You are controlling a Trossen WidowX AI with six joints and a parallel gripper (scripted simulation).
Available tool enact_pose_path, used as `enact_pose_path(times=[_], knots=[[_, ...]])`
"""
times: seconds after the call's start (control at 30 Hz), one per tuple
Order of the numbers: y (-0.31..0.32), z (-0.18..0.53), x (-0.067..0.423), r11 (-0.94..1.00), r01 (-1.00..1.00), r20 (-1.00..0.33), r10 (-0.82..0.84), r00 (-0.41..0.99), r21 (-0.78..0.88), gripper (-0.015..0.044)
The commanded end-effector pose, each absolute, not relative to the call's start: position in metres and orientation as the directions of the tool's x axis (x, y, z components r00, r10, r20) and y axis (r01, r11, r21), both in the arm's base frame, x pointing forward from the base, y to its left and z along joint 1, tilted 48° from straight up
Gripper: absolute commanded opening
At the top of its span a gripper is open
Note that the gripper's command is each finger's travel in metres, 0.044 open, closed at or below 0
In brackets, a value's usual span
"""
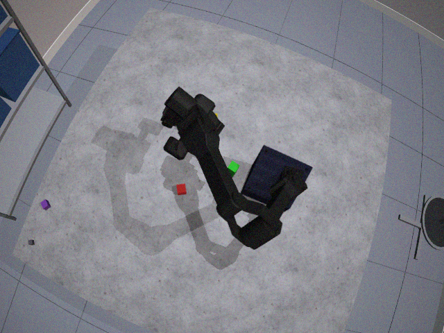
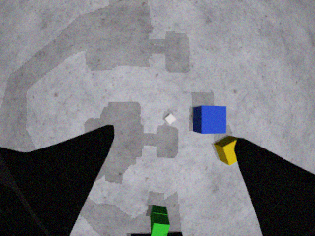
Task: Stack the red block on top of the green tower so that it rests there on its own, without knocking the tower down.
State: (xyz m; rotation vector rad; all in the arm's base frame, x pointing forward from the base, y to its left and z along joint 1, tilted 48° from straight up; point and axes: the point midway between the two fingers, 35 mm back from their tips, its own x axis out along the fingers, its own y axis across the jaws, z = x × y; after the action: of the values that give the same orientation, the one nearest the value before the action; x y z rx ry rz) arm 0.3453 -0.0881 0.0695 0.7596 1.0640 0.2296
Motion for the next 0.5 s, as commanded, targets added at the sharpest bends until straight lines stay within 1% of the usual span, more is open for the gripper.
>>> enact_pose_path(times=[0.0, 0.2, 0.47], knots=[[-0.053, 0.075, 0.345, 0.757, 0.038, -0.698, 0.58, 0.421, 0.652, 0.044], [0.003, 0.084, 0.337, 0.745, -0.193, -0.688, 0.665, 0.289, 0.639, 0.044], [0.066, 0.098, 0.321, 0.646, -0.444, -0.672, 0.73, 0.123, 0.621, 0.044]])
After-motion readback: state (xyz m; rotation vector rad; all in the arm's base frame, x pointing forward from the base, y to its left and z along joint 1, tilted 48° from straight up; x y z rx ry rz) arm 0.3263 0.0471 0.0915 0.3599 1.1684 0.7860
